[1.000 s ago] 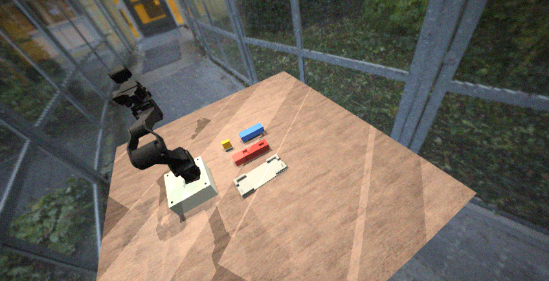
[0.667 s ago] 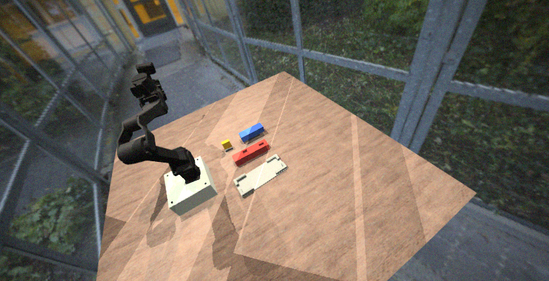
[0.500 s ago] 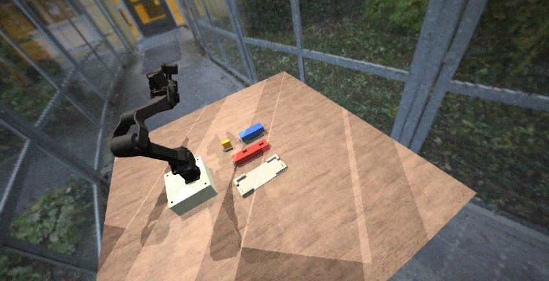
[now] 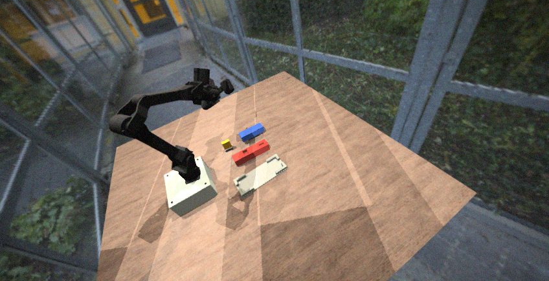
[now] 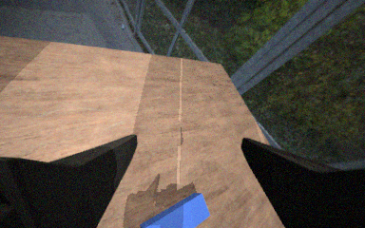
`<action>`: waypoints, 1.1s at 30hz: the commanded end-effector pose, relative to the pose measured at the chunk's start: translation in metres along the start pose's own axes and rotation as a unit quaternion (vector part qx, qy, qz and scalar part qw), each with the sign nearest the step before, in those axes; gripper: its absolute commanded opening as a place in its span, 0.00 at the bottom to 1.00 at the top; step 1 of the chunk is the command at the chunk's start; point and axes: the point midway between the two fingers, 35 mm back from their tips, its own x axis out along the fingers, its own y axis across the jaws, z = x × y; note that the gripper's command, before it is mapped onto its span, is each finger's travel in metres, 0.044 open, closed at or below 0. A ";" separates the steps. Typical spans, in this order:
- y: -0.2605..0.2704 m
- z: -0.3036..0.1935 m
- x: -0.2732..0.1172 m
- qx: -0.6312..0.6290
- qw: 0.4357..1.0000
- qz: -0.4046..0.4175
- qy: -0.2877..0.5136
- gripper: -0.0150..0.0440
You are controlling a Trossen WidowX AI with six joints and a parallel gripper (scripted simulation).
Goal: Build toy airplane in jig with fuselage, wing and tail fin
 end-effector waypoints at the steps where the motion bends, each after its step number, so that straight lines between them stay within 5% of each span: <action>1: -0.021 -0.040 0.004 0.098 0.992 -0.006 0.078 1.00; 6: -0.039 -0.122 -0.006 0.300 0.924 -0.017 0.235 1.00; 14: -0.038 -0.221 -0.060 0.559 0.705 -0.063 0.433 1.00; 33: -0.010 -0.270 -0.019 0.564 0.698 -0.064 0.437 1.00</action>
